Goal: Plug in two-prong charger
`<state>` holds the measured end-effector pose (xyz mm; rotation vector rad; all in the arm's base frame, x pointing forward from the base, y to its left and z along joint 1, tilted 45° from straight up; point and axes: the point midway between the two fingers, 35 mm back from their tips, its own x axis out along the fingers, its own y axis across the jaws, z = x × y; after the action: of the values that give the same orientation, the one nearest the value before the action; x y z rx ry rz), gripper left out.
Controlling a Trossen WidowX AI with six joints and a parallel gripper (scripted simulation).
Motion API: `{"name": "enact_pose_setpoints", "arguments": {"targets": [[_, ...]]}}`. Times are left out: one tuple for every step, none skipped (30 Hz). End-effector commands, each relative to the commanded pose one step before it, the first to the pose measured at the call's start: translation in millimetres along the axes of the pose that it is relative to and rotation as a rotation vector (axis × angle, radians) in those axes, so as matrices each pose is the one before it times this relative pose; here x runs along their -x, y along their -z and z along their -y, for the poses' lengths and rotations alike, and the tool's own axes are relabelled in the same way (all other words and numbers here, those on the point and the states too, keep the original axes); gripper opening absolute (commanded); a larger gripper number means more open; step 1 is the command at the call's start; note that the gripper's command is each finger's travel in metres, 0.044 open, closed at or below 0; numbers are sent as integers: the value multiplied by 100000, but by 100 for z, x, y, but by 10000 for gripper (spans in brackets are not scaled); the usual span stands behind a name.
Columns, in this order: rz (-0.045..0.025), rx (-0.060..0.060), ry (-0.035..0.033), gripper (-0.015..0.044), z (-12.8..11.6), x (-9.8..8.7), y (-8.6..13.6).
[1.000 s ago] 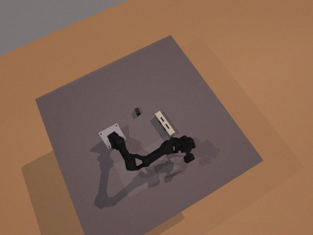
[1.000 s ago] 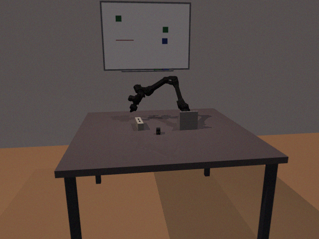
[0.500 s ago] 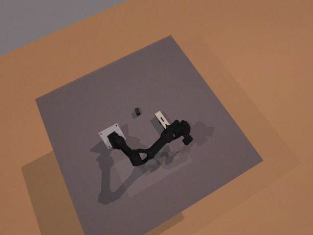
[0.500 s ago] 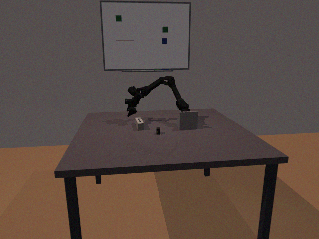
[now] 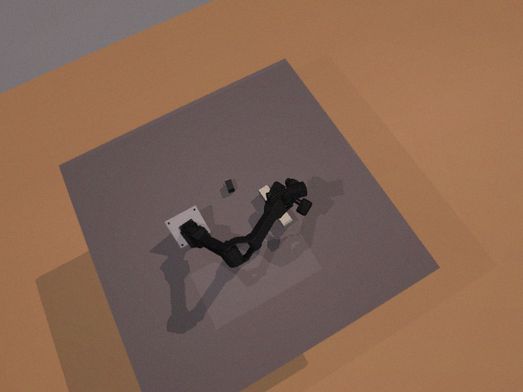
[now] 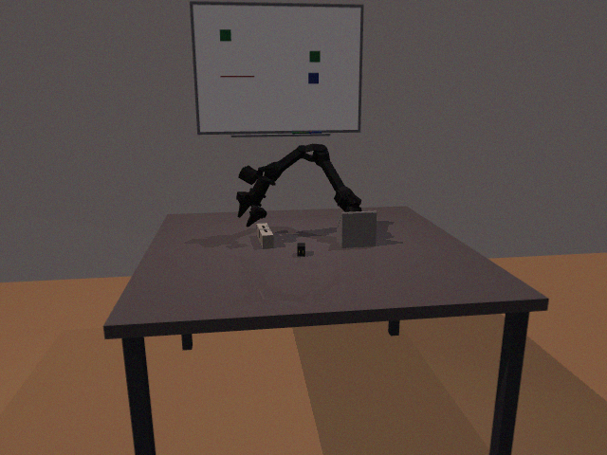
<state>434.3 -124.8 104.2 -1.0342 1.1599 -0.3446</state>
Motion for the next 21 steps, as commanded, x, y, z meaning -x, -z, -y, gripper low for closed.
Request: {"name": "enact_pose_setpoints", "arguments": {"targets": [[-830, 7421, -5823, 440, -3159, 79, -506], [-170, 1875, -1465, 440, -773, 84, -198], [-195, 1884, -1442, 440, -768, 82, -195], [-220, 1892, -1418, 440, -762, 79, -192], [-246, 1899, -1395, 440, -757, 77, -188], [-272, 1907, -1371, 440, -751, 74, -185], [-298, 1913, -1347, 440, -745, 72, -181], [-325, 1919, -1324, 440, -739, 69, -178], [-352, 1925, -1299, 440, -734, 67, -174], [-379, 1930, -1275, 440, -728, 65, -170], [-407, 1934, -1251, 440, -722, 62, -166], [-435, 1938, -1227, 440, -716, 60, -162], [-463, 1942, -1202, 440, -709, 58, -158], [-491, 1945, -1177, 440, -703, 56, -154], [-520, 1947, -1153, 440, -697, 54, -150], [-549, 1949, -1128, 440, -691, 51, -145], [-578, 1950, -1103, 440, -684, 49, -141], [-607, 1950, -1078, 440, -678, 47, -137], [-636, 1950, -1053, 440, -671, 45, -132], [-666, 1949, -1028, 440, -665, 43, -128], [-695, 1948, -1003, 440, -658, 41, -123]]}}
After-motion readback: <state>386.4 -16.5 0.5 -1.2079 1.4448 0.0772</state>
